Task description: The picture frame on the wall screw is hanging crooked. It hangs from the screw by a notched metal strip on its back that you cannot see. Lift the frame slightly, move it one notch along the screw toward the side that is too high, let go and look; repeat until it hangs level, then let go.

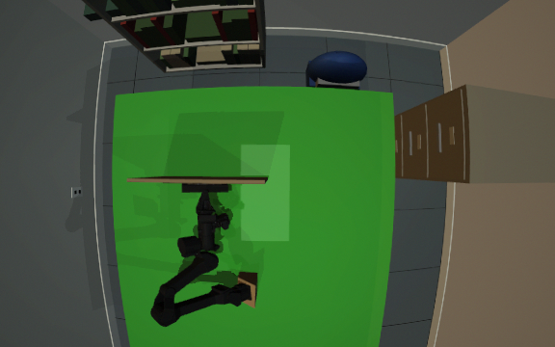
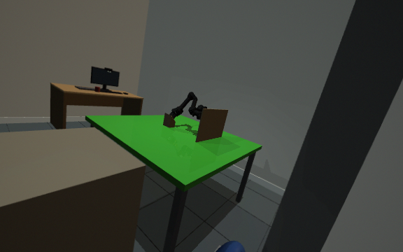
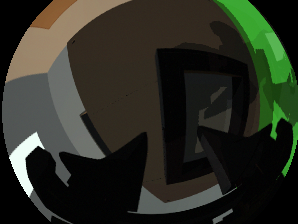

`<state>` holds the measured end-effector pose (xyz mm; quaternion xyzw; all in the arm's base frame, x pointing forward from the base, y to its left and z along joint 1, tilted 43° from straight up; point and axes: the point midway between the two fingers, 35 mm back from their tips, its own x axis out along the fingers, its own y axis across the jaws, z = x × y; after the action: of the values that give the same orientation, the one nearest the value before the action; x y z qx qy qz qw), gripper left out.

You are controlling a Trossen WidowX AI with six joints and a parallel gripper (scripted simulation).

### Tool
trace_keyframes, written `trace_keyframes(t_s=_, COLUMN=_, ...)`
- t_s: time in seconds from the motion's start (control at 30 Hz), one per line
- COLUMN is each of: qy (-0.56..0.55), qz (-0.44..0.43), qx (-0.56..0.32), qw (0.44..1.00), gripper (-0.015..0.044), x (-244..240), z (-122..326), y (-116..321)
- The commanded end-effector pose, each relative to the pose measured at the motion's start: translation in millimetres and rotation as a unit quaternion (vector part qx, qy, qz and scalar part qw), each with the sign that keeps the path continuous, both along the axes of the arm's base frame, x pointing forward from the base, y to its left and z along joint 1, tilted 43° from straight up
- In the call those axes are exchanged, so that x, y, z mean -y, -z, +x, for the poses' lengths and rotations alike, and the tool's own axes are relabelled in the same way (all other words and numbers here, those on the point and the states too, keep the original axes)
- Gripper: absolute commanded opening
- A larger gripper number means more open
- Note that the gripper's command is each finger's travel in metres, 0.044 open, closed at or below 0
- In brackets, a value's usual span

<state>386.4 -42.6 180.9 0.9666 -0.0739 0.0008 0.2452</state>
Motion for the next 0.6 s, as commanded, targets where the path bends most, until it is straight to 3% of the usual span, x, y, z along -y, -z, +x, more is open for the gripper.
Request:
trace_keyframes(t_s=0.0, qy=-0.002, qz=-0.001, qx=0.002, qw=1.0, gripper=0.026, x=-0.5, z=0.5, y=-1.0)
trace_keyframes(t_s=0.37, qy=-0.002, qz=-0.001, qx=0.002, qw=1.0, gripper=0.026, x=-0.8, z=0.9, y=-1.6)
trace_keyframes(t_s=0.57, qy=-0.002, qz=-0.001, qx=0.002, qw=1.0, gripper=0.0103, x=-0.8, z=0.9, y=-1.6)
